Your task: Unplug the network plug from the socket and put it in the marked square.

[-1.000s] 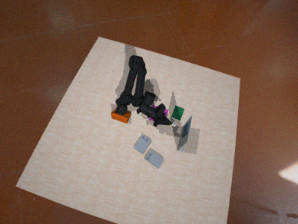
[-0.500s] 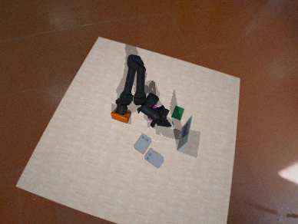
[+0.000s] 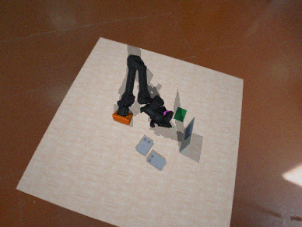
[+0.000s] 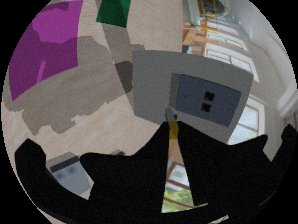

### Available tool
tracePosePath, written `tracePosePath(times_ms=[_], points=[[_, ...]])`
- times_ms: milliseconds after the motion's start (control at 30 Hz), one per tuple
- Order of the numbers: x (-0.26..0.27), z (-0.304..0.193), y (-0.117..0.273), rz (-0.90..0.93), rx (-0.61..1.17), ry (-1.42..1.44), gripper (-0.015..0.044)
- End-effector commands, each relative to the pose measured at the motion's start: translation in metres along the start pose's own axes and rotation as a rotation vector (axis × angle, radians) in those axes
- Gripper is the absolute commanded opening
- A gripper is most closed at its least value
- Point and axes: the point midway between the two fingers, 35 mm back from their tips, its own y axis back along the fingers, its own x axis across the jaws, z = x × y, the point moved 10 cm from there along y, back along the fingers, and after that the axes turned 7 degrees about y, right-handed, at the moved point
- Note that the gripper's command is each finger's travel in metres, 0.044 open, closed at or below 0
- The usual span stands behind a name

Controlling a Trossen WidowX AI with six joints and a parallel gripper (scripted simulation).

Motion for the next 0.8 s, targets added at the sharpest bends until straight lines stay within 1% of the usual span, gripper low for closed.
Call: tracePosePath(times_ms=[0,767], points=[[-0.001,0.005,0.000,0.041,-0.039,0.033,0.0000],[0.005,0.039,0.013,0.278,-0.293,0.137,0.0000]])
